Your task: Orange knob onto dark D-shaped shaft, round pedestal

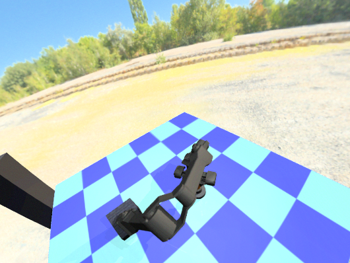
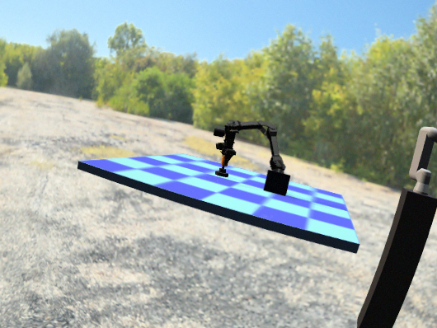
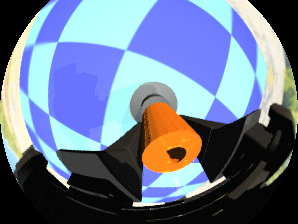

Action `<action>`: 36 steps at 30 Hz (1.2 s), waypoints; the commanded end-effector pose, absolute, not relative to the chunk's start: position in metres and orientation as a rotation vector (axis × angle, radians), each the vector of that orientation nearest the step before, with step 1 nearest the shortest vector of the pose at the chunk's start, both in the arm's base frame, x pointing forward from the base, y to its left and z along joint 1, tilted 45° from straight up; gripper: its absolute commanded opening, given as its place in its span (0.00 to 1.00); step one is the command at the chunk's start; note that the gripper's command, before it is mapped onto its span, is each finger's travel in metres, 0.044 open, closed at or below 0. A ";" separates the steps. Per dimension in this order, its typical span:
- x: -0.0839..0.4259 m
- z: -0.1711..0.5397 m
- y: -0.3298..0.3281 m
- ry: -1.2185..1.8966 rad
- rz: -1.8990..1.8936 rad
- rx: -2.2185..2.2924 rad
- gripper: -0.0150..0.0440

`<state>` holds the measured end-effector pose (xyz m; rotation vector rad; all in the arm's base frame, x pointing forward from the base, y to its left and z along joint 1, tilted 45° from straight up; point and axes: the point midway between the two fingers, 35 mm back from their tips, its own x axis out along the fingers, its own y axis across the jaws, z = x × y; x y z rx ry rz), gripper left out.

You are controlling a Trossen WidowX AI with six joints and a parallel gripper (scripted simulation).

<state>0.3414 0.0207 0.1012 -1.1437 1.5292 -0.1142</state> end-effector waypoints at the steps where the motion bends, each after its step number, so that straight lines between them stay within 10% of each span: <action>1: 0.343 0.105 0.021 1.521 -0.115 -1.141 0.25; 36: 0.342 0.102 0.023 1.521 -0.115 -1.141 0.25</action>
